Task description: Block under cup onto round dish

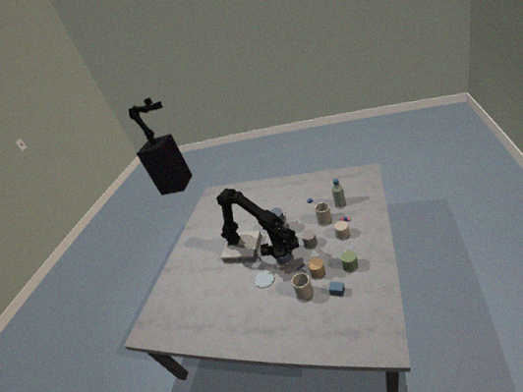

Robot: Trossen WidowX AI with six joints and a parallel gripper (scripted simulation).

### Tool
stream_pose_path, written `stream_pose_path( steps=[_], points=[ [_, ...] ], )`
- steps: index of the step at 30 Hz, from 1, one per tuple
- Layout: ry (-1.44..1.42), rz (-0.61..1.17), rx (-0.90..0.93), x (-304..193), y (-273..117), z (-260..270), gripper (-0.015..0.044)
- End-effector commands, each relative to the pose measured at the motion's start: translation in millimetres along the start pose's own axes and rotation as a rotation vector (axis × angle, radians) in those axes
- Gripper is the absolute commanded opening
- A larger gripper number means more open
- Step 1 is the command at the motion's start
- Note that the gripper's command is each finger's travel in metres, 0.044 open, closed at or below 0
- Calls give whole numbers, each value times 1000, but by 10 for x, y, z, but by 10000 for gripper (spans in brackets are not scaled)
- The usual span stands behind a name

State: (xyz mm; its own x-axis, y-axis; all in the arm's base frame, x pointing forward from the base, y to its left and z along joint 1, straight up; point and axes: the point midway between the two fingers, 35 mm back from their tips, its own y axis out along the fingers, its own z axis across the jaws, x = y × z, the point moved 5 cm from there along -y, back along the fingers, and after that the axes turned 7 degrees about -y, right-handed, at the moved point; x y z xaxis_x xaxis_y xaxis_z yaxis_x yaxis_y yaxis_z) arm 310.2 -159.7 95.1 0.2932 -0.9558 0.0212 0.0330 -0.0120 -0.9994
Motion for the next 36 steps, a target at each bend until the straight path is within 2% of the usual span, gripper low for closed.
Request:
stream_pose_path(
  steps=[1, 7, 36],
  points=[
    [5, -3, -2, 7, -14, 3, 157],
    [5, -3, -1, 19, -86, 15, 0],
    [5, -4, -1, 55, -455, 55, 0]
  ],
)
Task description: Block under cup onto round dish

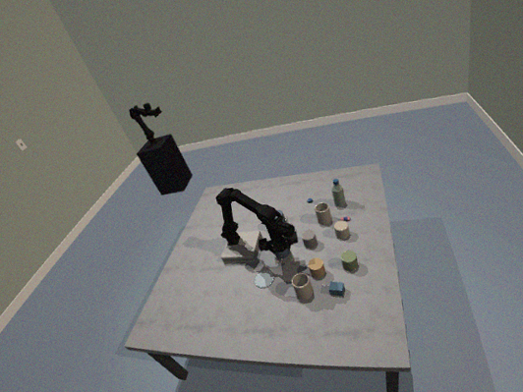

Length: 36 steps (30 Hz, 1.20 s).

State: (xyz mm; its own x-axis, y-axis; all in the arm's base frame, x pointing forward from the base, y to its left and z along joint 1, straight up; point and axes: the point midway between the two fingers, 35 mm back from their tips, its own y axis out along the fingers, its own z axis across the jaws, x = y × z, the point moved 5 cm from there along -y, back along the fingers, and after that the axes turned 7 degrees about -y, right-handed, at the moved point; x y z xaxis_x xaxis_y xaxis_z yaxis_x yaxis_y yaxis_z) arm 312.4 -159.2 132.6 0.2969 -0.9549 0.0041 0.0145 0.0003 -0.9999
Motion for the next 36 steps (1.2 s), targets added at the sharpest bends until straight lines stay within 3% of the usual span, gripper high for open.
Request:
stream_pose_path(
  steps=[1, 36],
  points=[
    [8, -21, 13, 46, -95, 21, 0],
    [8, -21, 13, 32, -547, 11, 0]
  ],
)
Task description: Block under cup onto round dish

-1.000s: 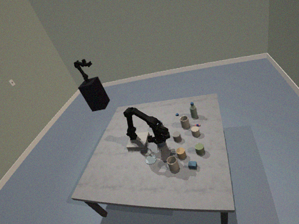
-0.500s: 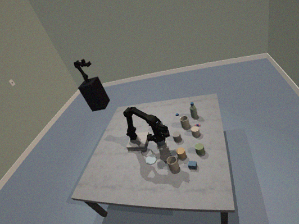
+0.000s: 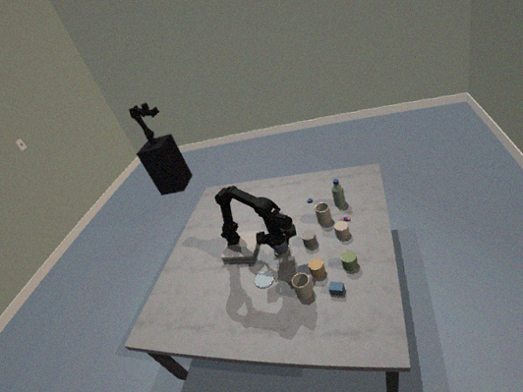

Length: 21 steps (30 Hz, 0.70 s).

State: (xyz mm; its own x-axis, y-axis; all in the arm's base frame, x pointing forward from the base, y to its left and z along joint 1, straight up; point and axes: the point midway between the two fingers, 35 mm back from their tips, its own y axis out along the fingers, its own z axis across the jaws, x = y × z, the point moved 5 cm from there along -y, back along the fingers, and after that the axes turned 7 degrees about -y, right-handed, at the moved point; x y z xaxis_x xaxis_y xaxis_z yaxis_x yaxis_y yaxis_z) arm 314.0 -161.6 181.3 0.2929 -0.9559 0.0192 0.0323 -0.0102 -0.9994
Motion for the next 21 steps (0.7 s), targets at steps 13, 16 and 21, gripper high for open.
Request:
stream_pose_path(
  steps=[13, 16, 21],
  points=[
    [4, -6, -1, -13, -226, -18, 0],
    [4, -5, -1, -17, -264, -23, 0],
    [4, -5, -1, -26, -328, -31, 0]
  ],
)
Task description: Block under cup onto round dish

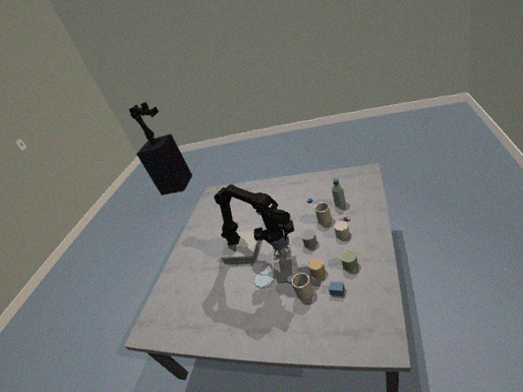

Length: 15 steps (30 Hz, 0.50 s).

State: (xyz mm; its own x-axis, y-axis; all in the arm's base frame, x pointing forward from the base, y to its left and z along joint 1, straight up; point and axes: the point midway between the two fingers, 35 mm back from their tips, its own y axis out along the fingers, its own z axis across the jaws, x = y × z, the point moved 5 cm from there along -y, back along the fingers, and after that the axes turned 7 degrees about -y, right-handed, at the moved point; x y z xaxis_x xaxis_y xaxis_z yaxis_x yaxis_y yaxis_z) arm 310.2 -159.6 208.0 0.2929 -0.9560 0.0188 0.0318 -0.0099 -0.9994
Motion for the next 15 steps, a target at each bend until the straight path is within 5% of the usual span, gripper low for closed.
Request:
stream_pose_path(
  steps=[1, 15],
  points=[
    [4, -6, -1, -3, -73, -9, 0],
    [0, 0, 0, -18, -127, -18, 0]
  ],
)
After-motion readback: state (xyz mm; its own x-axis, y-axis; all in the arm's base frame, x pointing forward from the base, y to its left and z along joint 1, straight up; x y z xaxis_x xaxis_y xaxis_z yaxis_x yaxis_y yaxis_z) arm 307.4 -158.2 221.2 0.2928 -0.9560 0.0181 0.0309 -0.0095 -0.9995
